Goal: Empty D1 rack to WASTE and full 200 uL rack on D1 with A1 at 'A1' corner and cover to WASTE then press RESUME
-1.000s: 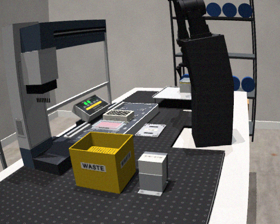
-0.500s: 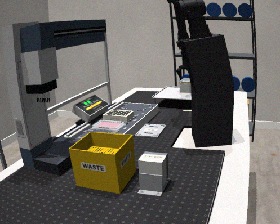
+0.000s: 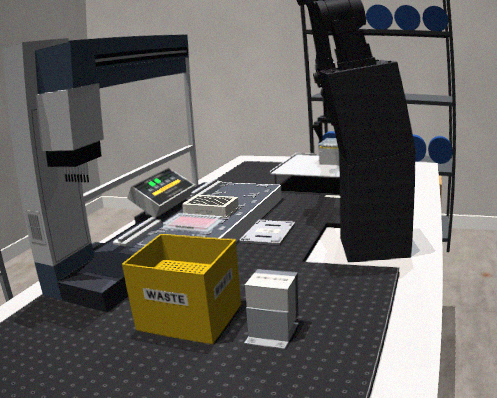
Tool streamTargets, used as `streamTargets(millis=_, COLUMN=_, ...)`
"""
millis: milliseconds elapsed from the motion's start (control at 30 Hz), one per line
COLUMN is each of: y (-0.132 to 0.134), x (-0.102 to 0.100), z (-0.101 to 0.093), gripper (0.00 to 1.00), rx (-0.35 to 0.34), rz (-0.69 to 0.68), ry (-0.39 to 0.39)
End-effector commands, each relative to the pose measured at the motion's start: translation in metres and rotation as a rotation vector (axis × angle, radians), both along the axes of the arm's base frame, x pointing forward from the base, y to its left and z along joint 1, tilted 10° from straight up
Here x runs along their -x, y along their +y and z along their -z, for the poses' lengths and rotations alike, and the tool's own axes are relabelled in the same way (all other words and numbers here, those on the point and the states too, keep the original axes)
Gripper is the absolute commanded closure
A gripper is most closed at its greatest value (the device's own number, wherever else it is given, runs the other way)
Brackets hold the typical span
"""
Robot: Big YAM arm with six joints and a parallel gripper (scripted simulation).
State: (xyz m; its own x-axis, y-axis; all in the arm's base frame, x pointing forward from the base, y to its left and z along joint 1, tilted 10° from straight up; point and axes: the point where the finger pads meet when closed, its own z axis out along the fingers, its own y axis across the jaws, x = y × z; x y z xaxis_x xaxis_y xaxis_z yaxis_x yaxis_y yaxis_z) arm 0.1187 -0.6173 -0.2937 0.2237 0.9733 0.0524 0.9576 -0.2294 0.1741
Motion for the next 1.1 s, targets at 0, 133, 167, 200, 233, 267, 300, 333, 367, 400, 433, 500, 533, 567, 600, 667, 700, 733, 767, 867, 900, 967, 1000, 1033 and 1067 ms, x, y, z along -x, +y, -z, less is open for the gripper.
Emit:
streamTargets(millis=0, y=-0.0035, x=-0.0105, z=0.0136, gripper=0.0, rx=0.004, rz=-0.001, ry=0.001)
streamTargets(millis=133, y=-0.0035, x=-0.0105, z=0.0136, gripper=0.0, rx=0.004, rz=-0.001, ry=0.001)
streamTargets(millis=167, y=-0.0035, x=-0.0105, z=0.0136, gripper=0.0, rx=0.004, rz=-0.001, ry=0.001)
streamTargets(millis=200, y=-0.0035, x=-0.0105, z=0.0136, gripper=0.0, rx=0.004, rz=-0.001, ry=0.001)
streamTargets(millis=233, y=-0.0035, x=-0.0105, z=0.0136, gripper=0.0, rx=0.004, rz=-0.001, ry=0.001)
streamTargets(millis=267, y=-0.0035, x=-0.0105, z=0.0136, gripper=0.0, rx=0.004, rz=-0.001, ry=0.001)
streamTargets(millis=300, y=-0.0035, x=-0.0105, z=0.0136, gripper=0.0, rx=0.004, rz=-0.001, ry=0.001)
streamTargets(millis=333, y=-0.0035, x=-0.0105, z=0.0136, gripper=0.0, rx=0.004, rz=-0.001, ry=0.001)
streamTargets(millis=367, y=-0.0035, x=-0.0105, z=0.0136, gripper=0.0, rx=0.004, rz=-0.001, ry=0.001)
streamTargets(millis=400, y=-0.0035, x=-0.0105, z=0.0136, gripper=0.0, rx=0.004, rz=-0.001, ry=0.001)
streamTargets(millis=433, y=-0.0035, x=-0.0105, z=0.0136, gripper=0.0, rx=0.004, rz=-0.001, ry=0.001)
streamTargets(millis=500, y=-0.0035, x=-0.0105, z=0.0136, gripper=0.0, rx=0.004, rz=-0.001, ry=0.001)
streamTargets(millis=533, y=-0.0035, x=-0.0105, z=0.0136, gripper=0.0, rx=0.004, rz=-0.001, ry=0.001)
streamTargets(millis=567, y=-0.0035, x=-0.0105, z=0.0136, gripper=0.0, rx=0.004, rz=-0.001, ry=0.001)
streamTargets(millis=600, y=-0.0035, x=-0.0105, z=0.0136, gripper=0.0, rx=0.004, rz=-0.001, ry=0.001)
streamTargets(millis=667, y=-0.0035, x=-0.0105, z=0.0136, gripper=0.0, rx=0.004, rz=-0.001, ry=0.001)
streamTargets(millis=700, y=-0.0035, x=-0.0105, z=0.0136, gripper=0.0, rx=0.004, rz=-0.001, ry=0.001)
streamTargets(millis=733, y=-0.0035, x=-0.0105, z=0.0136, gripper=0.0, rx=0.004, rz=-0.001, ry=0.001)
streamTargets(millis=767, y=-0.0035, x=-0.0105, z=0.0136, gripper=0.0, rx=0.004, rz=-0.001, ry=0.001)
streamTargets(millis=867, y=-0.0035, x=-0.0105, z=0.0136, gripper=0.0, rx=0.004, rz=-0.001, ry=0.001)
streamTargets(millis=900, y=-0.0035, x=-0.0105, z=0.0136, gripper=0.0, rx=0.004, rz=-0.001, ry=0.001)
streamTargets(millis=967, y=-0.0035, x=-0.0105, z=0.0136, gripper=1.0, rx=0.004, rz=-0.001, ry=0.001)
streamTargets(millis=1000, y=-0.0035, x=-0.0106, z=0.0136, gripper=1.0, rx=0.004, rz=-0.001, ry=0.001)
streamTargets(millis=1033, y=-0.0029, x=-0.0105, z=0.0139, gripper=1.0, rx=0.003, rz=-0.002, ry=0.001)
streamTargets(millis=1067, y=-0.002, x=-0.0104, z=0.0143, gripper=1.0, rx=0.001, rz=-0.002, ry=0.001)
